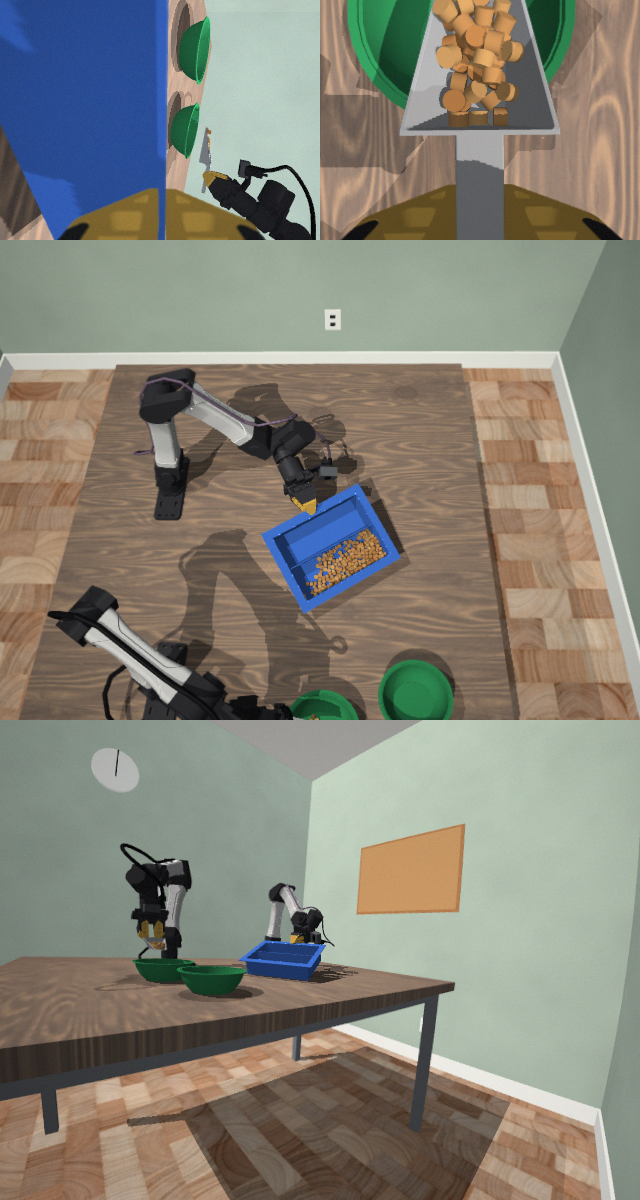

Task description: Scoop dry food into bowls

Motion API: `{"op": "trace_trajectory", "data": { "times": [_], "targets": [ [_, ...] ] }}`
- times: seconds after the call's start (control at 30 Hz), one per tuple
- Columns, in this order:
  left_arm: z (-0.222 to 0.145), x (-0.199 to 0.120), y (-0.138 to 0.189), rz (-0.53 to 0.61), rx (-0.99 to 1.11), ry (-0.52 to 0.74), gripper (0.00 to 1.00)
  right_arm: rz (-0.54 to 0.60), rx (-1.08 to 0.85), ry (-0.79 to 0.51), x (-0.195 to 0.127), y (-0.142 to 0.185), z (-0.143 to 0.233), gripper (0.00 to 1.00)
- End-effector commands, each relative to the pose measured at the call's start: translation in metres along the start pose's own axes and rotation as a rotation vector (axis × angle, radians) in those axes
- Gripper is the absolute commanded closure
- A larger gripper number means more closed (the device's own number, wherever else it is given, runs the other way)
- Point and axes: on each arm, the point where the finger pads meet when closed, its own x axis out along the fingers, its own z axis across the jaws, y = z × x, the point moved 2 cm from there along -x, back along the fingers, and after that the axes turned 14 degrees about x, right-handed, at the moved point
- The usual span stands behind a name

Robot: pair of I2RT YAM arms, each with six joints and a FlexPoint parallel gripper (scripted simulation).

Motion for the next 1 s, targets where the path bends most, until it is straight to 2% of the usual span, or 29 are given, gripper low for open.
{"op": "trace_trajectory", "data": {
  "times": [0.0, 0.4, 0.6, 0.67, 0.97],
  "targets": [
    [0.002, 0.002, 0.006, 0.011, 0.026, 0.005, 1.00, -0.077, -0.004, -0.033, -0.002, -0.006, -0.003, 1.00],
    [0.002, 0.002, 0.006, 0.011, 0.026, 0.005, 1.00, -0.170, 0.060, -0.205, 0.013, 0.004, -0.012, 1.00],
    [0.002, 0.002, 0.006, 0.011, 0.026, 0.005, 1.00, -0.178, 0.054, -0.211, 0.012, 0.003, -0.010, 1.00],
    [0.002, 0.002, 0.006, 0.011, 0.026, 0.005, 1.00, -0.222, 0.029, -0.190, -0.001, -0.013, -0.014, 1.00],
    [0.002, 0.002, 0.006, 0.011, 0.026, 0.005, 1.00, -0.199, 0.044, -0.183, 0.004, -0.016, -0.012, 1.00]
  ]
}}
